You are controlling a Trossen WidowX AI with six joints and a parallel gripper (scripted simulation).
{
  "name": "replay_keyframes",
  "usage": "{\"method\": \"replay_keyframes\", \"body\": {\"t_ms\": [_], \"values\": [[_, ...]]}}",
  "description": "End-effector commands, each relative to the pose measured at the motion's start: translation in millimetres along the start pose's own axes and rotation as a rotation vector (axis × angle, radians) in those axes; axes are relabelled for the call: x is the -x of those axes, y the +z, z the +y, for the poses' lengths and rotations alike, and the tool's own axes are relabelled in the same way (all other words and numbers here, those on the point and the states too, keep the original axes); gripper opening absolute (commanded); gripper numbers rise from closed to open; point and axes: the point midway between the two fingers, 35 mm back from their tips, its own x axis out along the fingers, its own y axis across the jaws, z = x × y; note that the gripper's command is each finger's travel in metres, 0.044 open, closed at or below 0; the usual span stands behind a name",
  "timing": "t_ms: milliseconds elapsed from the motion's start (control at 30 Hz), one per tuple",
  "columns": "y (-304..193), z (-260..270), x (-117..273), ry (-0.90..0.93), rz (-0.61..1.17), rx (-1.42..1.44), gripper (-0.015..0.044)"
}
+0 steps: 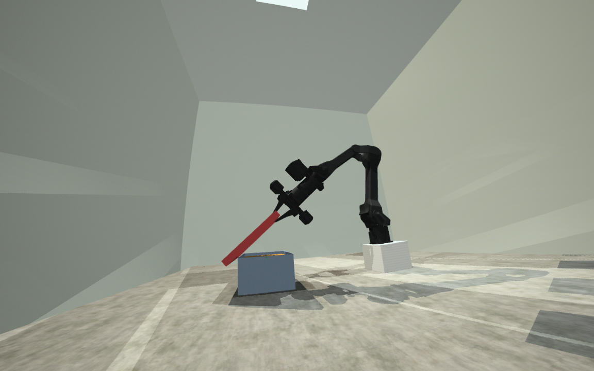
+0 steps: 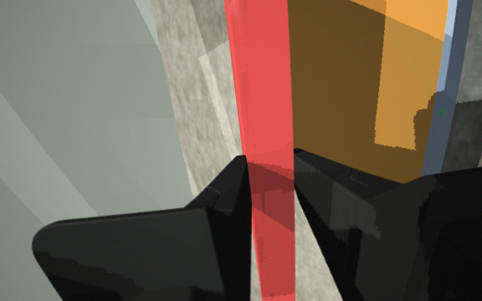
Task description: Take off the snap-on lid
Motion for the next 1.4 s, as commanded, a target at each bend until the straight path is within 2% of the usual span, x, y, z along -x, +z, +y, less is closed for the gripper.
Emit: {"method": "replay_keyframes", "body": {"t_ms": [0, 1000, 1367], "values": [[-0.4, 11.4, 6.9, 0.021, 0.002, 0.003, 0.0], [-0.4, 35.3, 27.7, 0.021, 0.002, 0.003, 0.0], [20.9, 26.5, 26.0, 0.02, 0.001, 0.004, 0.0]]}}
